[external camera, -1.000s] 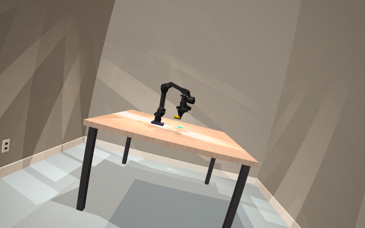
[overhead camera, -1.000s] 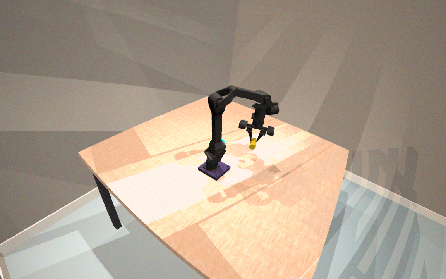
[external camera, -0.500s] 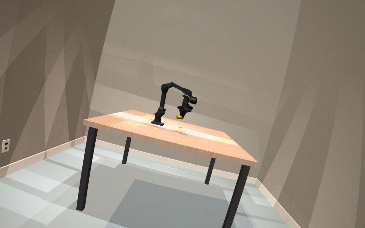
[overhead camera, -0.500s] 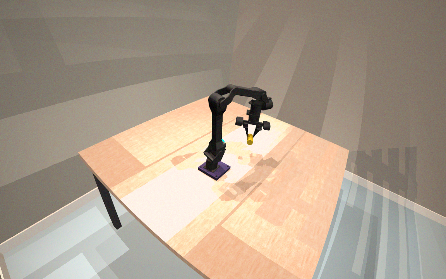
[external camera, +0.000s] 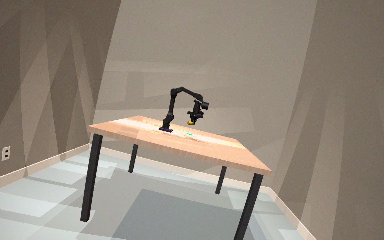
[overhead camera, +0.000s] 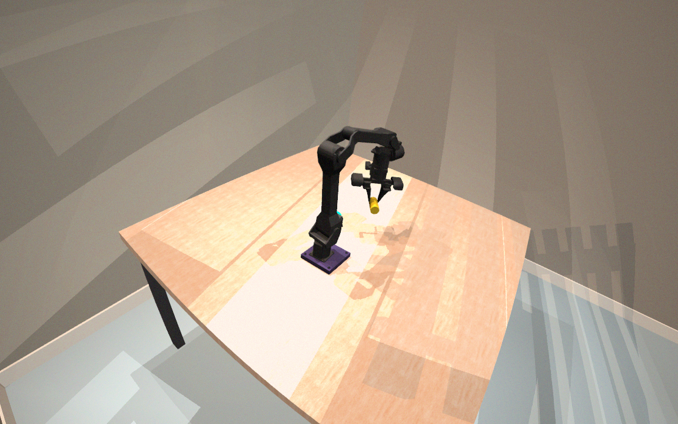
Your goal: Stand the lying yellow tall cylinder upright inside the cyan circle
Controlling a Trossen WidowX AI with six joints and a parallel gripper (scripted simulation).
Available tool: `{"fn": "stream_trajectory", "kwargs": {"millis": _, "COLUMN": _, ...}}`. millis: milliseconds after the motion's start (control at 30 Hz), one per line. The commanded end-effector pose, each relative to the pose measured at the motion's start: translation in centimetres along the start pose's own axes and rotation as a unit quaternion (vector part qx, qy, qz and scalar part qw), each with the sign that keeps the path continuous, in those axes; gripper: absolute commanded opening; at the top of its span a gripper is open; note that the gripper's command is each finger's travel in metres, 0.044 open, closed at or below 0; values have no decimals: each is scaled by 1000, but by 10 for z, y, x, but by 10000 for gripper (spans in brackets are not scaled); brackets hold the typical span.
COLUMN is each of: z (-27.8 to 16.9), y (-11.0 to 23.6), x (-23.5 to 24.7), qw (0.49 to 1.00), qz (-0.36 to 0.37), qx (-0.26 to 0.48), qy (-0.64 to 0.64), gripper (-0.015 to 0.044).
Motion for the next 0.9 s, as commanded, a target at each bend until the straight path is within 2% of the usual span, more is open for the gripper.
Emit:
{"fn": "stream_trajectory", "kwargs": {"millis": 0, "z": 10, "y": 3, "x": 6, "qw": 1000, "qz": -1, "qx": -3, "qy": 18, "gripper": 105}}
{"fn": "stream_trajectory", "kwargs": {"millis": 867, "z": 62, "y": 8, "x": 58, "qw": 990, "qz": 1, "qx": -6, "qy": 141, "gripper": 105}}
Point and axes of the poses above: the point midway between the two fingers, 35 mm back from their tips, its own y axis back along the fingers, its own x axis across the jaws, z = x × y, the point moved 3 cm from there along y, back along the fingers, and after that the axes turned 4 degrees about y, right-handed, at the moved point
